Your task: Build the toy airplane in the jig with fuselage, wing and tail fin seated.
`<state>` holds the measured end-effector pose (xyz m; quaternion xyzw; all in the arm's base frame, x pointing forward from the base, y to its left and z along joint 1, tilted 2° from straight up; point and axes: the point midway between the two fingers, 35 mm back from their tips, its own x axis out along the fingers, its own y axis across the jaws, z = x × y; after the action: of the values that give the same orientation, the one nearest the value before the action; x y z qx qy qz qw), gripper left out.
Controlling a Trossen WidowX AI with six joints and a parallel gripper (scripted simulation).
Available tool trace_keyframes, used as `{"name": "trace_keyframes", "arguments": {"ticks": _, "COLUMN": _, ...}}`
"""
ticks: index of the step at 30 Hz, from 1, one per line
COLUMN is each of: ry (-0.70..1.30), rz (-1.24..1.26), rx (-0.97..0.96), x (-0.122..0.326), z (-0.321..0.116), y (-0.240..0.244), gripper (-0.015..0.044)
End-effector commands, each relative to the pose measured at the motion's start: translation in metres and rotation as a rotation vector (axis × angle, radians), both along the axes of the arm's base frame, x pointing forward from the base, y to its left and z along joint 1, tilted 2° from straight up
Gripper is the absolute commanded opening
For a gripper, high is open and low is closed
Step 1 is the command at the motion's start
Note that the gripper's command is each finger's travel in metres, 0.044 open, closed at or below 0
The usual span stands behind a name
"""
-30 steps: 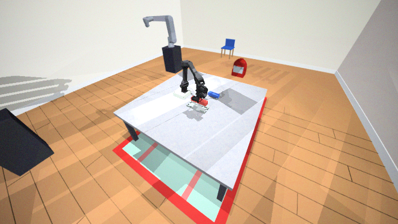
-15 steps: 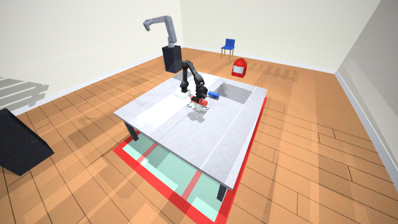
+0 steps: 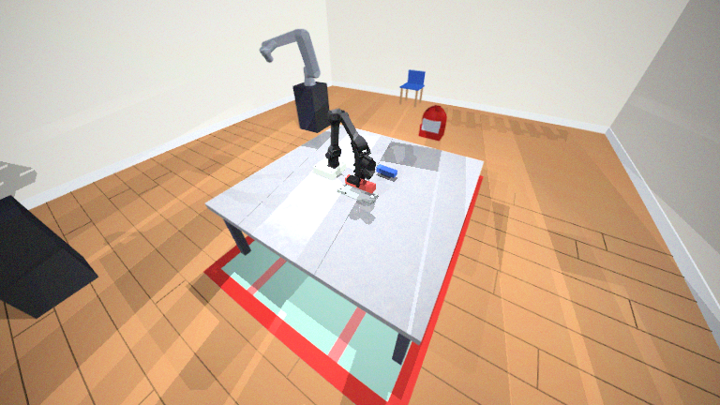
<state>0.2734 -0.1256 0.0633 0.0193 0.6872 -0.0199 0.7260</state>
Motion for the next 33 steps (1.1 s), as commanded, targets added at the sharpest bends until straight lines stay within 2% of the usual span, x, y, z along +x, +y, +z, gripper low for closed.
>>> {"name": "trace_keyframes", "arguments": {"ticks": 1, "ry": 0.006, "rz": 0.005, "rx": 0.006, "x": -0.001, "z": -0.009, "y": 0.001, "gripper": 0.0195}}
{"name": "trace_keyframes", "arguments": {"ticks": 25, "ry": 0.006, "rz": 0.005, "rx": 0.006, "x": 0.0, "z": -0.036, "y": 0.002, "gripper": 0.0195}}
{"name": "trace_keyframes", "arguments": {"ticks": 30, "ry": 0.006, "rz": 0.004, "rx": 0.003, "x": 0.001, "z": -0.034, "y": 0.001, "gripper": 0.0161}}
{"name": "trace_keyframes", "arguments": {"ticks": 33, "ry": 0.006, "rz": 0.004, "rx": 0.003, "x": 0.001, "z": -0.034, "y": 0.001, "gripper": 0.0083}}
